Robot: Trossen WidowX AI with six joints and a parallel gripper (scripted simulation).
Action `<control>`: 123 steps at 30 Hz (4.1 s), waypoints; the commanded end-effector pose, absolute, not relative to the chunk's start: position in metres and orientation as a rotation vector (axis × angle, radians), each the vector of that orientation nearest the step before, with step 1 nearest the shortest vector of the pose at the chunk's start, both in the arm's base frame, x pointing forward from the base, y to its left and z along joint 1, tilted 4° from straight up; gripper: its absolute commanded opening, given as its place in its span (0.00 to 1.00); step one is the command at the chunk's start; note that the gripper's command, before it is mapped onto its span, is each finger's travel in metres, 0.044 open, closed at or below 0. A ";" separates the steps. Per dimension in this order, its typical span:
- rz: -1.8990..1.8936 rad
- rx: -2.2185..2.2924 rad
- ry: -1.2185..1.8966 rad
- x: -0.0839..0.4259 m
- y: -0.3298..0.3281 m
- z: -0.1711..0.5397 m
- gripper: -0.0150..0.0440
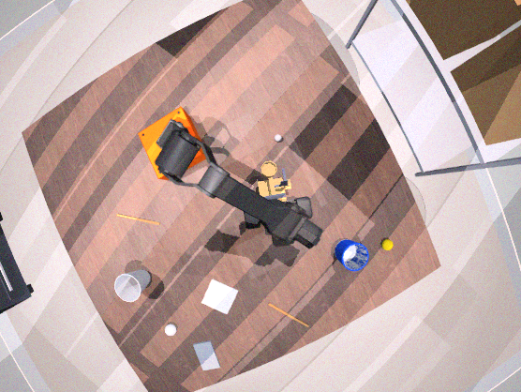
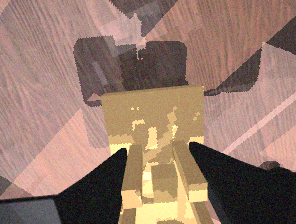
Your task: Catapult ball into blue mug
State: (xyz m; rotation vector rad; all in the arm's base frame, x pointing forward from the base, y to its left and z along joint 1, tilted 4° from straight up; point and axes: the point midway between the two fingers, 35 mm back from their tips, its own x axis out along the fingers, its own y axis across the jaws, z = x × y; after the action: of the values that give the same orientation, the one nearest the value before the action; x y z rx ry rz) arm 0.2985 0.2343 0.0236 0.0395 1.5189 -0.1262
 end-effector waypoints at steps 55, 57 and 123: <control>-0.118 0.035 1.517 0.296 0.240 0.073 1.00; -0.118 0.035 1.517 0.294 0.239 0.083 1.00; -0.109 0.038 1.508 0.302 0.236 -0.018 0.50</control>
State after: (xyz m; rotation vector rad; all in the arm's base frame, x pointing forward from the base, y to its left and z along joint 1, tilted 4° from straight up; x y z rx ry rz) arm 0.3020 0.2354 -0.0186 0.0368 1.5074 -0.1100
